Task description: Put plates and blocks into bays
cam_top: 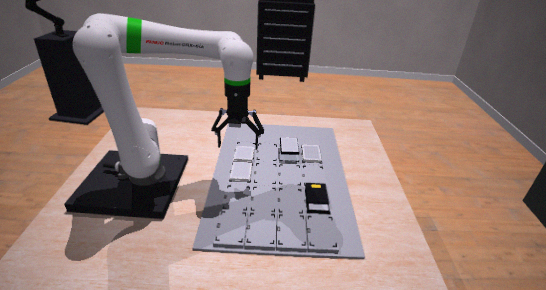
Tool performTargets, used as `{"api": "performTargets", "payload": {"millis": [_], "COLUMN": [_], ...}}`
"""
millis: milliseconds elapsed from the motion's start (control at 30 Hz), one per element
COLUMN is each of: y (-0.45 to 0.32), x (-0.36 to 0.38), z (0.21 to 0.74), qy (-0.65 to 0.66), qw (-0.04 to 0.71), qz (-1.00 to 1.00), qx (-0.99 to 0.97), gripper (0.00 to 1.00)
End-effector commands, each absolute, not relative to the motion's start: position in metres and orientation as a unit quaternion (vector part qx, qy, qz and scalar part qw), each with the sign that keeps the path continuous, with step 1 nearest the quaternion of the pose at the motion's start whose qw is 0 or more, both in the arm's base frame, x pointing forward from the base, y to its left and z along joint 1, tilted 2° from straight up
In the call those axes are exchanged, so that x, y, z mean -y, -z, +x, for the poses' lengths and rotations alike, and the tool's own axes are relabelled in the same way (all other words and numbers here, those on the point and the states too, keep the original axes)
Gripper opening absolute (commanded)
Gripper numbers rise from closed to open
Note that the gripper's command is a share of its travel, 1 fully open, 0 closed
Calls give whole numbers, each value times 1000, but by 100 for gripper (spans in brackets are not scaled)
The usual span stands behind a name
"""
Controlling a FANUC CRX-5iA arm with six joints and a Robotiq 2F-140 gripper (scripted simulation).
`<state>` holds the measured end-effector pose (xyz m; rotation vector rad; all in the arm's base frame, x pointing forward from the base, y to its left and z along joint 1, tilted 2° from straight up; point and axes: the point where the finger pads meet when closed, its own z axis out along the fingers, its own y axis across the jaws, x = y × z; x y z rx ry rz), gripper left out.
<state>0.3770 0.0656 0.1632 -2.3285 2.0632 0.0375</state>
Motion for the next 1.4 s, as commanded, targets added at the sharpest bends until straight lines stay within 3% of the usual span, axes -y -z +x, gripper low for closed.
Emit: {"api": "performTargets", "payload": {"millis": [0, 800, 1367], "y": [-164, -164, -162], "x": [-66, -66, -6], "z": [378, 378, 385], "qy": [-11, -11, -11], "qw": [16, 16, 16], "qz": [-748, -748, -748], "qx": [-663, -663, -663], "gripper": [100, 100, 100]}}
